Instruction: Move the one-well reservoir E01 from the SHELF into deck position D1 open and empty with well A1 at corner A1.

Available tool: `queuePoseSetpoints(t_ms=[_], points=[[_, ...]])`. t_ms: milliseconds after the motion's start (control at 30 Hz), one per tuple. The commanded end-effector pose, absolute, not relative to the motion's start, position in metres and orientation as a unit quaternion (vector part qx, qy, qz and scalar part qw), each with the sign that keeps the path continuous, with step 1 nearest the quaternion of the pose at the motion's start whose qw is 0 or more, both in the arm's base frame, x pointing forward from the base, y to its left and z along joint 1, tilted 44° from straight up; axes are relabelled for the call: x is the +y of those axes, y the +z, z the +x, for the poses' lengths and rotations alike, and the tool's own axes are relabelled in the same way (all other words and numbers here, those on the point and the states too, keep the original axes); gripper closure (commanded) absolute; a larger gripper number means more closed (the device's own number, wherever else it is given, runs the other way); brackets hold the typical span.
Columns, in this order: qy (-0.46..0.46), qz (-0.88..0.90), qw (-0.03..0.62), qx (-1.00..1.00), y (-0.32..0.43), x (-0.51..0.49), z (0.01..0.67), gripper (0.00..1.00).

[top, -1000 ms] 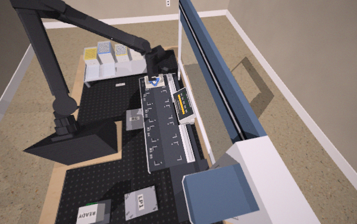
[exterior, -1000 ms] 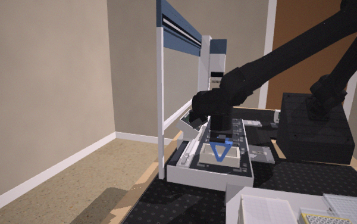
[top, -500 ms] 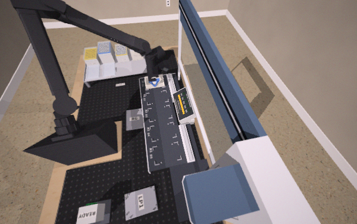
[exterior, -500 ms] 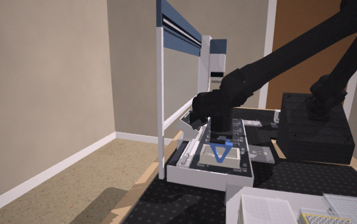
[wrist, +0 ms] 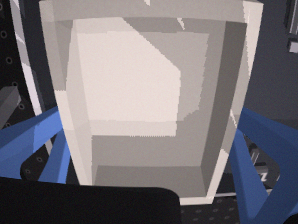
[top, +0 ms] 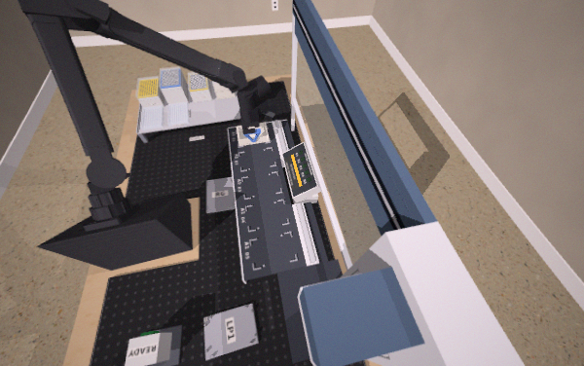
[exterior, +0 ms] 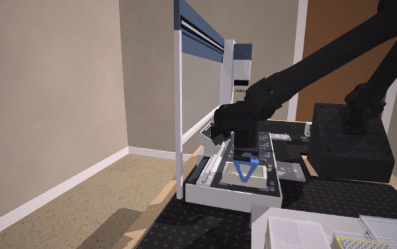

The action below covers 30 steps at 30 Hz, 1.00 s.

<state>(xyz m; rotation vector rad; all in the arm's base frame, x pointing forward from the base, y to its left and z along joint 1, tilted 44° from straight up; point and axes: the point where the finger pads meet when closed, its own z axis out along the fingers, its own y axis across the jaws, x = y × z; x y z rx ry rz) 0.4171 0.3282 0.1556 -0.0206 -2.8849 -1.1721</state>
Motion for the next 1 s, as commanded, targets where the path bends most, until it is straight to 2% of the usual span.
queuePoseSetpoints(t_ms=[0, 400, 433, 967], points=[[-0.38, -0.005, 0.007, -0.925, 0.1604, 0.3364, 0.4207, 1.0], [-0.382, -0.007, 0.0, -0.924, 0.1684, 0.3288, 0.4256, 1.0], [-0.382, -0.007, 0.0, -0.924, 0.1684, 0.3288, 0.4256, 0.0], [-0.382, -0.007, 0.0, -0.924, 0.1684, 0.3288, 0.4256, 0.0]])
